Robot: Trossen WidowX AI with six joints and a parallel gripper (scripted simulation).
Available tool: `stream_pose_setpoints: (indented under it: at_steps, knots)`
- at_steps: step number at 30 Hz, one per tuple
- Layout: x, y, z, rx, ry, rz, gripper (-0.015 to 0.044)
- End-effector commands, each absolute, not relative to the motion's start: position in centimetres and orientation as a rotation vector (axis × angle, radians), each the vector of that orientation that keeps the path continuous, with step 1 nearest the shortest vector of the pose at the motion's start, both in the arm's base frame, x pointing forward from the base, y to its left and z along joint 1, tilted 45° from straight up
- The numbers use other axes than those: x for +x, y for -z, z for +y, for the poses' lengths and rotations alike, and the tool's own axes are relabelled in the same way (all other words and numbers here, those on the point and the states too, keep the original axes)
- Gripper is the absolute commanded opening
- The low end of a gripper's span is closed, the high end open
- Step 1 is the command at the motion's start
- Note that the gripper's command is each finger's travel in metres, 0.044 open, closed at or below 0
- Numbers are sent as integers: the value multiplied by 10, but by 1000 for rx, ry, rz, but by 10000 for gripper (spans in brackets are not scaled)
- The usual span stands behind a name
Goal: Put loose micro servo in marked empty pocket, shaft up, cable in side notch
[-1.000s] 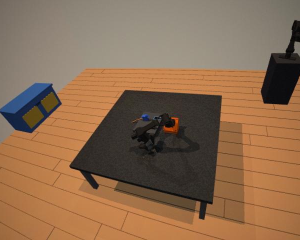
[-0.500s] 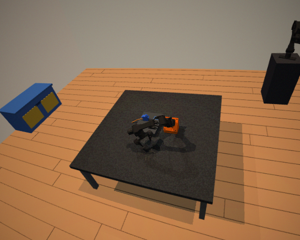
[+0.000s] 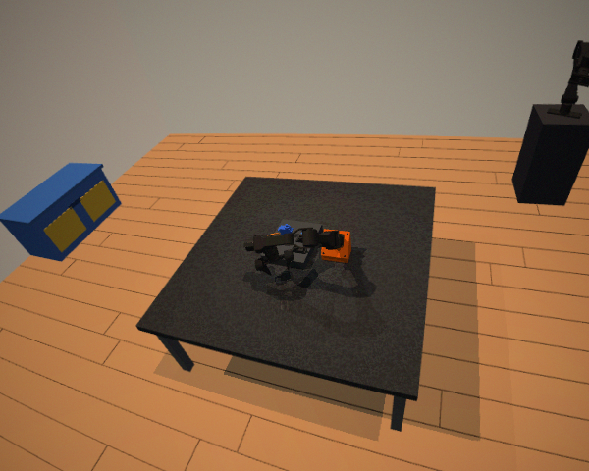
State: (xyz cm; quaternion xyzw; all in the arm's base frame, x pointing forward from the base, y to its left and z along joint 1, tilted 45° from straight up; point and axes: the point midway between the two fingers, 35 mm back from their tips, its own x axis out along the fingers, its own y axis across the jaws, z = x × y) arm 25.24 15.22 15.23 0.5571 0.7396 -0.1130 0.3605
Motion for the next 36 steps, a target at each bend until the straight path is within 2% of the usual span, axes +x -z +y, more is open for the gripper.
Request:
stream_pose_setpoints:
  at_steps: [1,19,36]
  knots:
    - [264,-146,138,1518,422,1889,440]
    - [303,-115,73,1883,991,1771,440]
    - [323,-80,-3,2238,1619,1528,440]
